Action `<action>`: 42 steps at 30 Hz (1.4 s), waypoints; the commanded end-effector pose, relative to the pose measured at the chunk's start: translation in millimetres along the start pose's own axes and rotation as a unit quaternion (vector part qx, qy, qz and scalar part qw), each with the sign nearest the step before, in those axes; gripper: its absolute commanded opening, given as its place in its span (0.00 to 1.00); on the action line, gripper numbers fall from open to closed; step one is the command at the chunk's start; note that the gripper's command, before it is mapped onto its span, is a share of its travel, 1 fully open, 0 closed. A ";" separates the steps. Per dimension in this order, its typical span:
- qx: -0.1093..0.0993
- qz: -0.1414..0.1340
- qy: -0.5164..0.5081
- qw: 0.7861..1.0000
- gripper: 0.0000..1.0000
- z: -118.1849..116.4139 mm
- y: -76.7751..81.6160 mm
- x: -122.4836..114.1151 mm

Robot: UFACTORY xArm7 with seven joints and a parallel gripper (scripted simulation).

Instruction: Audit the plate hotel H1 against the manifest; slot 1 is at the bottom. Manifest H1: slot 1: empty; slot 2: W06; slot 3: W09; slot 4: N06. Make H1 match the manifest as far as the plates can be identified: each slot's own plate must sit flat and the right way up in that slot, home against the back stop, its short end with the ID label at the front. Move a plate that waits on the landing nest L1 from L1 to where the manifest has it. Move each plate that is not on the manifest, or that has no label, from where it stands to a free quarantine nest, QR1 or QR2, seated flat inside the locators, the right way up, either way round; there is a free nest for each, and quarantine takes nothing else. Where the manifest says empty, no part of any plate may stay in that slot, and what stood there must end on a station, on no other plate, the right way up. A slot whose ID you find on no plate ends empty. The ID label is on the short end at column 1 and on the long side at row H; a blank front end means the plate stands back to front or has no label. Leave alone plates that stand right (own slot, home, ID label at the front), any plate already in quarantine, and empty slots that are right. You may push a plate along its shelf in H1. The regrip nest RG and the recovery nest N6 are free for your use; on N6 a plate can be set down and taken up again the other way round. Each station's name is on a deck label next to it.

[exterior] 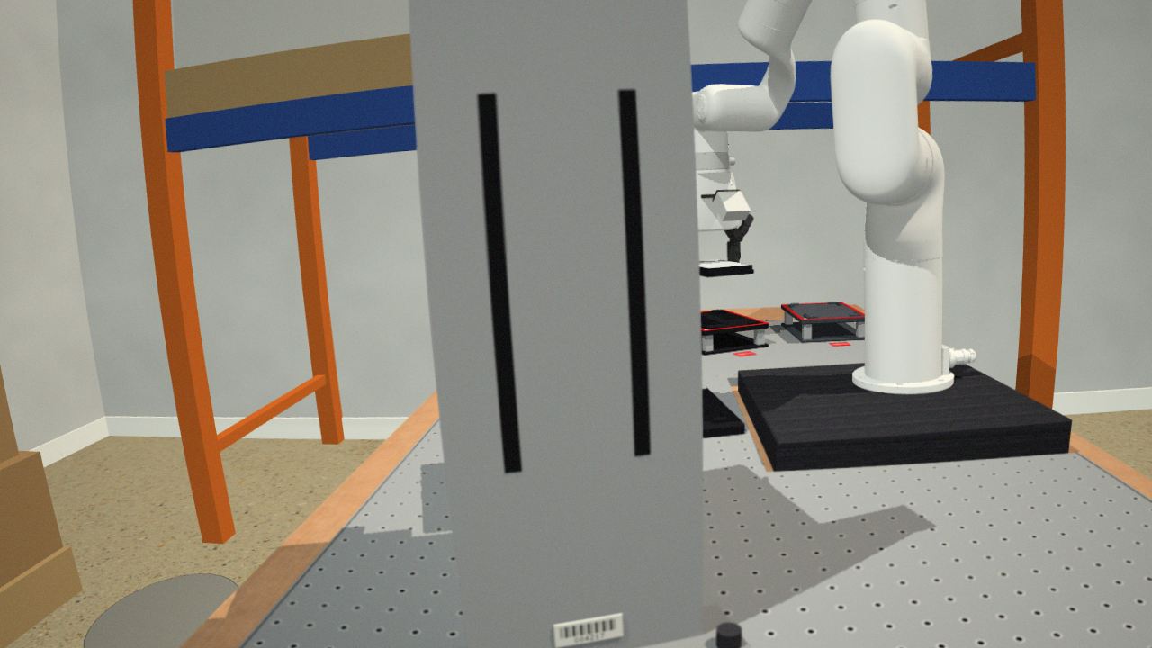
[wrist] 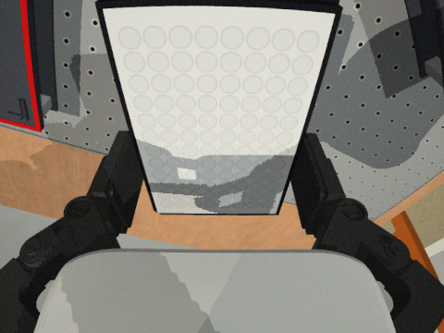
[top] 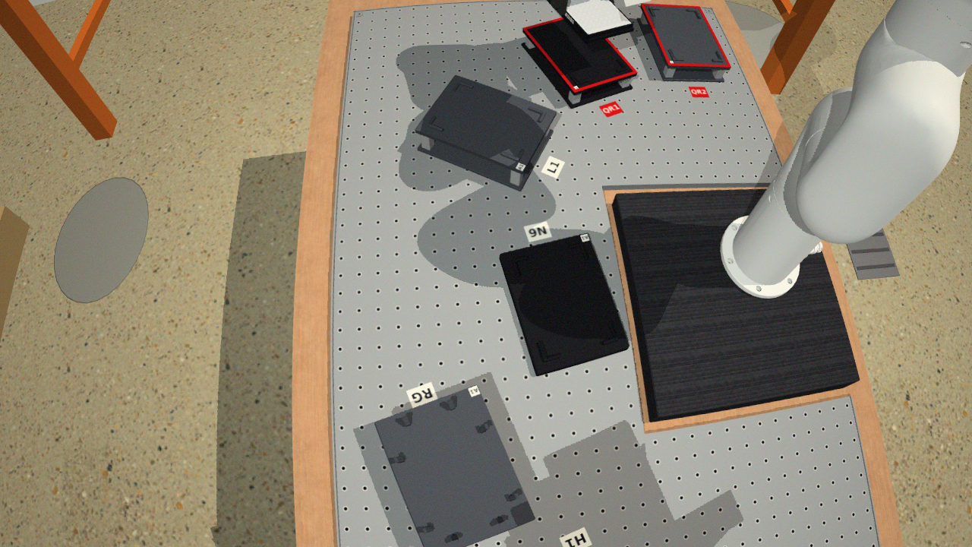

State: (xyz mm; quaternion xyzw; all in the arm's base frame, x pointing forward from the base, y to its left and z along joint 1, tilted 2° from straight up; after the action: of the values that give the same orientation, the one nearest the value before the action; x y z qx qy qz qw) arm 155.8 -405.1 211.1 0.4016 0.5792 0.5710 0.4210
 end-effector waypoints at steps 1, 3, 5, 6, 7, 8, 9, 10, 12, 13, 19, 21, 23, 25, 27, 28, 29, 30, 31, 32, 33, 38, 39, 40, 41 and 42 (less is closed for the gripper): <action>0.000 -0.002 0.000 1.000 0.00 0.1 -6.7 -1.3; 0.000 -0.002 0.000 1.000 0.00 0.1 -6.7 -1.3; 0.000 -0.002 0.000 1.000 0.00 0.1 -10.1 -1.3; 0.000 -0.002 0.000 1.000 0.00 0.1 -11.7 -1.3; 0.000 -0.002 0.000 1.000 0.00 0.1 -13.4 -1.3; 0.000 -0.002 0.000 1.000 0.00 0.1 -15.1 -1.3; 0.000 -0.002 0.000 1.000 0.00 0.1 -16.7 -1.3; 0.000 -0.002 0.000 1.000 0.00 0.1 -18.4 -1.3; 0.000 -0.002 0.000 1.000 0.00 0.1 -21.2 -1.3; 0.000 -0.002 0.000 1.000 0.00 0.1 -21.2 -1.3; 0.000 -0.002 0.000 1.000 0.00 0.1 -21.2 -1.3; 0.000 -0.002 0.000 1.000 0.00 0.1 -21.2 -1.3; 0.000 -0.002 0.000 1.000 0.00 0.1 -21.2 -1.3; 0.000 -0.002 0.000 1.000 0.00 0.1 -21.2 -1.3; 0.000 -0.002 0.000 1.000 0.00 0.1 -22.8 -1.3; 0.000 -0.002 0.000 1.000 0.00 0.1 -24.6 -1.3; 0.000 -0.002 0.000 1.000 0.00 0.1 -26.2 -1.3; 0.000 -0.002 0.000 1.000 0.00 0.1 -27.9 -1.3; 0.000 -0.002 0.000 1.000 0.00 0.1 -29.6 -1.3; 0.000 -0.002 0.000 1.000 0.00 0.1 -31.2 -1.3; 0.000 -0.002 0.000 1.000 0.00 0.1 -32.9 -1.3; 0.000 -0.002 0.000 1.000 0.00 0.1 -37.9 -1.4; 0.000 -0.002 0.000 1.000 0.00 0.1 -39.6 -1.4; 0.000 -0.002 0.000 1.000 0.00 0.1 -41.3 -1.4; 0.000 -0.002 0.000 1.000 0.00 0.1 -42.9 -1.4; 0.000 -0.002 0.000 1.000 0.00 0.1 -44.6 -1.4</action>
State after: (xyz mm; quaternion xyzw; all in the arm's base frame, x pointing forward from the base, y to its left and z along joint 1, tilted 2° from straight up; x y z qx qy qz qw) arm 156.5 -406.4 171.2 0.4014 0.5793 0.5709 0.4212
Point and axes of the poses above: the point where the finger pads meet when closed, its own y axis back along the fingers, its own z axis across the jaws, x = y × z, the point moved 8 cm from there along y, back along the fingers, and after that the axes turned 4 degrees about y, right-handed, at the moved point
